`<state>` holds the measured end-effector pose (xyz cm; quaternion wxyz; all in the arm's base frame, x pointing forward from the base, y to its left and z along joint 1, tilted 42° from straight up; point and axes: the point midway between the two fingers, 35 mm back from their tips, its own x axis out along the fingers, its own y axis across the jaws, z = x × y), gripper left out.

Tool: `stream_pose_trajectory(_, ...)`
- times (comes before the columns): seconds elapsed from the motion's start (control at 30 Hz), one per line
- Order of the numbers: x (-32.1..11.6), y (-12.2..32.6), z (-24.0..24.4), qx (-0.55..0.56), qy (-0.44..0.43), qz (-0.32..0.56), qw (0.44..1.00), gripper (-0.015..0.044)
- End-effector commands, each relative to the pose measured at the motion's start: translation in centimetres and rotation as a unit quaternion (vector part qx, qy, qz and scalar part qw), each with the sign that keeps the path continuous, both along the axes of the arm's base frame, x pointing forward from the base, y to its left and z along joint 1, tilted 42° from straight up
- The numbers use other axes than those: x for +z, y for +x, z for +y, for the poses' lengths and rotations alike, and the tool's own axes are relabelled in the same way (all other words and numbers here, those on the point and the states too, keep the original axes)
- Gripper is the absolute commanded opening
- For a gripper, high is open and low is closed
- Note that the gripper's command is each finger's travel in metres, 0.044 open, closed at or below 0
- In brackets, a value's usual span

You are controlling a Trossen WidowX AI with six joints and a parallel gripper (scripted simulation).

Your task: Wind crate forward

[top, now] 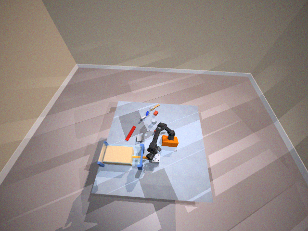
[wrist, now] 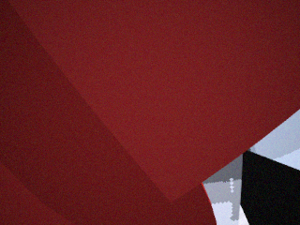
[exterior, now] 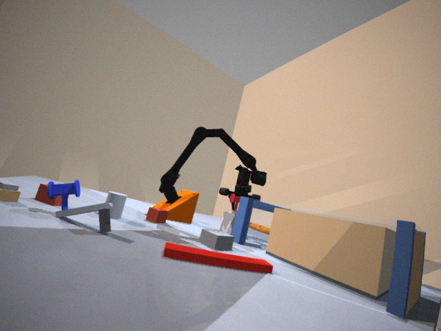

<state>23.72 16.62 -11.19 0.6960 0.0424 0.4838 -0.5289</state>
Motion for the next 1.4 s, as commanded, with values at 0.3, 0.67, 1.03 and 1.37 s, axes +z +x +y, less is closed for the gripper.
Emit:
stream_pose_trajectory(0.3,-0.26,-0.13,-0.32,-0.018,-0.003,-0.01,1.0,0.0)
stream_pose_trajectory(0.67,-0.21,-0.31,-0.41,-0.035,-0.005,-0.025,0.999,0.0)
stream_pose_trajectory(1.03,-0.22,-0.37,-0.45,-0.038,-0.006,-0.028,0.999,0.0)
stream_pose_trajectory(1.37,-0.31,-0.21,-0.39,-0.022,-0.004,-0.014,1.0,0.0)
